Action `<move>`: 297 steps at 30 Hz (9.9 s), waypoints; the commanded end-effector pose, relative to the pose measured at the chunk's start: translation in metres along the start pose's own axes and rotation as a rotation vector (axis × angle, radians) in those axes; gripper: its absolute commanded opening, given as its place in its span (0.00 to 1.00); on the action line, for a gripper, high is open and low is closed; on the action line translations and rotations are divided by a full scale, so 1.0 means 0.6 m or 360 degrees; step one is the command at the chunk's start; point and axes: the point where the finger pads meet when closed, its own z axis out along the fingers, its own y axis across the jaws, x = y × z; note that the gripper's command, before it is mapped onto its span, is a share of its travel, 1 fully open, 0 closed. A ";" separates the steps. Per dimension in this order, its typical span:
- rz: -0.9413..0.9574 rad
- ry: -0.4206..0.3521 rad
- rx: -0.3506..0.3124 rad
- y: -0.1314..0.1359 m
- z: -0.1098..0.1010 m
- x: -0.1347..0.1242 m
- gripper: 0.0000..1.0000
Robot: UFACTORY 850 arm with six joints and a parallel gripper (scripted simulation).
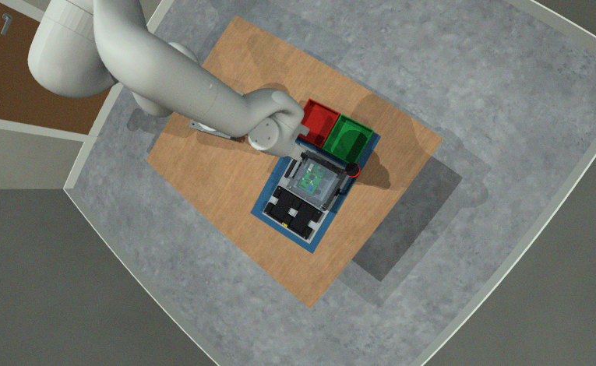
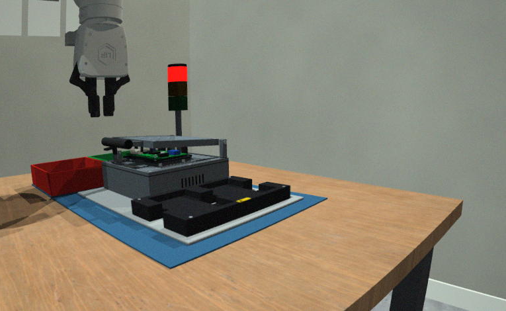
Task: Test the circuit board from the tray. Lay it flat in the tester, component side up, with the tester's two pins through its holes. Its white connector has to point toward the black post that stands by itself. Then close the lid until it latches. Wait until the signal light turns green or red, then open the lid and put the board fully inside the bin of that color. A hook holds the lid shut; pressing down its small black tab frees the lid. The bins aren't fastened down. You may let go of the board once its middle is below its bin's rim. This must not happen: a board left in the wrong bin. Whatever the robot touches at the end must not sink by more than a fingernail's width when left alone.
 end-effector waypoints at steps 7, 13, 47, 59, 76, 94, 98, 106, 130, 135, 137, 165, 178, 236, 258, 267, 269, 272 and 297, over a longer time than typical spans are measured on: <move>-0.0001 0.0005 -0.0003 0.001 -0.001 0.000 0.28; -0.0001 0.0005 -0.0003 0.001 -0.001 0.000 0.28; -0.0001 0.0005 -0.0003 -0.005 -0.001 -0.071 0.28; -0.0001 0.0005 -0.0003 -0.008 0.000 -0.107 0.28; -0.0001 0.0005 -0.0003 -0.008 0.017 -0.107 0.28; -0.0001 0.0005 -0.0003 -0.008 0.030 -0.107 0.28; -0.0001 0.0005 -0.0003 -0.008 0.030 -0.107 0.28; -0.0001 0.0005 -0.0003 -0.007 0.039 -0.107 0.28; -0.0001 0.0005 -0.0003 -0.006 0.057 -0.107 0.28; -0.0001 0.0005 -0.0003 -0.006 0.071 -0.107 0.28; -0.0001 0.0005 -0.0003 -0.006 0.079 -0.107 0.28; -0.0001 0.0005 -0.0003 -0.006 0.100 -0.107 0.00; -0.0001 0.0005 -0.0003 -0.006 0.100 -0.107 0.00; -0.0001 0.0005 -0.0003 0.020 -0.008 -0.107 0.00; -0.0001 0.0005 -0.0003 0.020 -0.008 -0.107 0.28; -0.0001 0.0005 -0.0003 0.020 -0.008 -0.107 0.28; -0.0001 0.0005 -0.0003 0.020 -0.008 -0.107 0.28; -0.0001 0.0005 -0.0003 0.020 -0.008 -0.107 0.28; -0.0001 0.0005 -0.0003 0.019 -0.004 -0.107 0.28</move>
